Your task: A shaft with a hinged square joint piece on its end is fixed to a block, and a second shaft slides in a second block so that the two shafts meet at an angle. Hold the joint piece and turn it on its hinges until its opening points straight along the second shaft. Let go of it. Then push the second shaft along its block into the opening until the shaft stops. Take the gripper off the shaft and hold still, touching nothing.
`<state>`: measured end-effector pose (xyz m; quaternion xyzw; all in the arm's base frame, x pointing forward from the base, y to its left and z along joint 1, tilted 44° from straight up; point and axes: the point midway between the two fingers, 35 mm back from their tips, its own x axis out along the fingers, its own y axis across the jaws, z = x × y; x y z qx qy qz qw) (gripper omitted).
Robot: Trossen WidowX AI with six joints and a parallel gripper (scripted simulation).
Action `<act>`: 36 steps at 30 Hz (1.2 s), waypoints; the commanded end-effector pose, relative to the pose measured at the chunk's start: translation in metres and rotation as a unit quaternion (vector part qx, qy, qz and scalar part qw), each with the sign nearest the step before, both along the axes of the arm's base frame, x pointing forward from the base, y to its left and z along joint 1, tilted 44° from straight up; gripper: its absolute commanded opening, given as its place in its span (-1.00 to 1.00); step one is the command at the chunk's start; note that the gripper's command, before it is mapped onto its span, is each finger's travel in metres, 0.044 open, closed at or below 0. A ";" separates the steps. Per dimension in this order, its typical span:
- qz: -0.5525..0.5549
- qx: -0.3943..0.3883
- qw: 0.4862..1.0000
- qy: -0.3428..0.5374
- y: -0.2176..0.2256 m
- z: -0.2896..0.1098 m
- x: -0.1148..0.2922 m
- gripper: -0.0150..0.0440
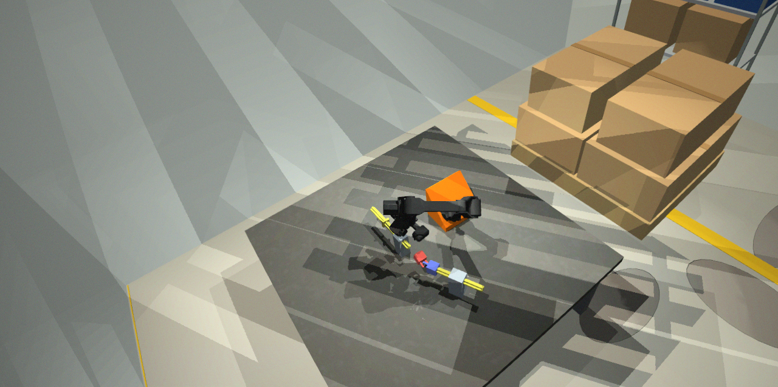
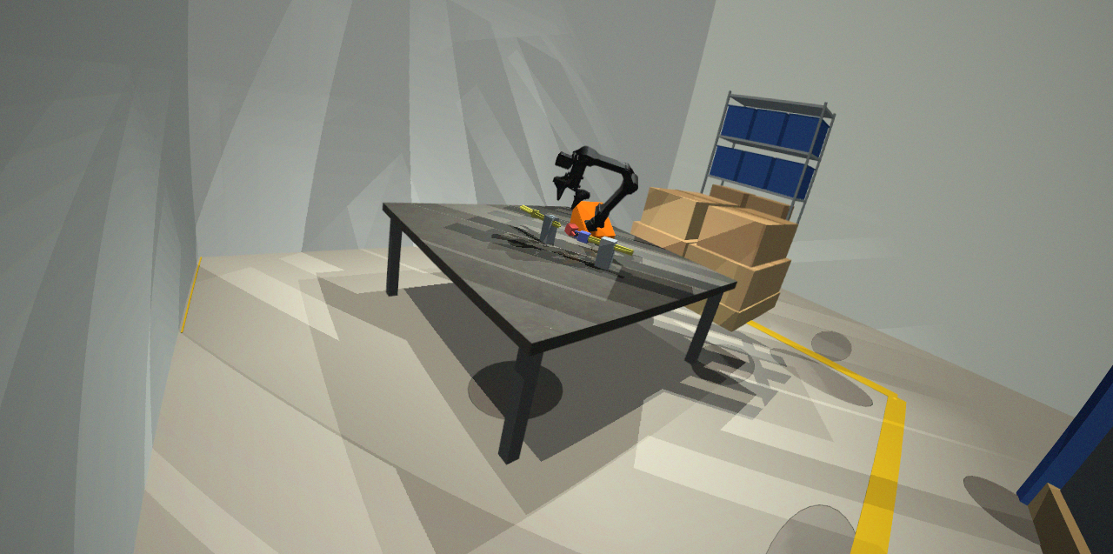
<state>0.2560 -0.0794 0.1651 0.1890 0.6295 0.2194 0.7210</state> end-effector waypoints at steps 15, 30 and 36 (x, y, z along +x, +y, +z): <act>-0.206 0.019 0.967 0.147 0.003 -0.005 0.000 1.00; -0.371 0.033 0.891 0.260 0.006 -0.007 0.001 1.00; -0.434 0.037 0.848 0.301 0.007 -0.008 0.002 1.00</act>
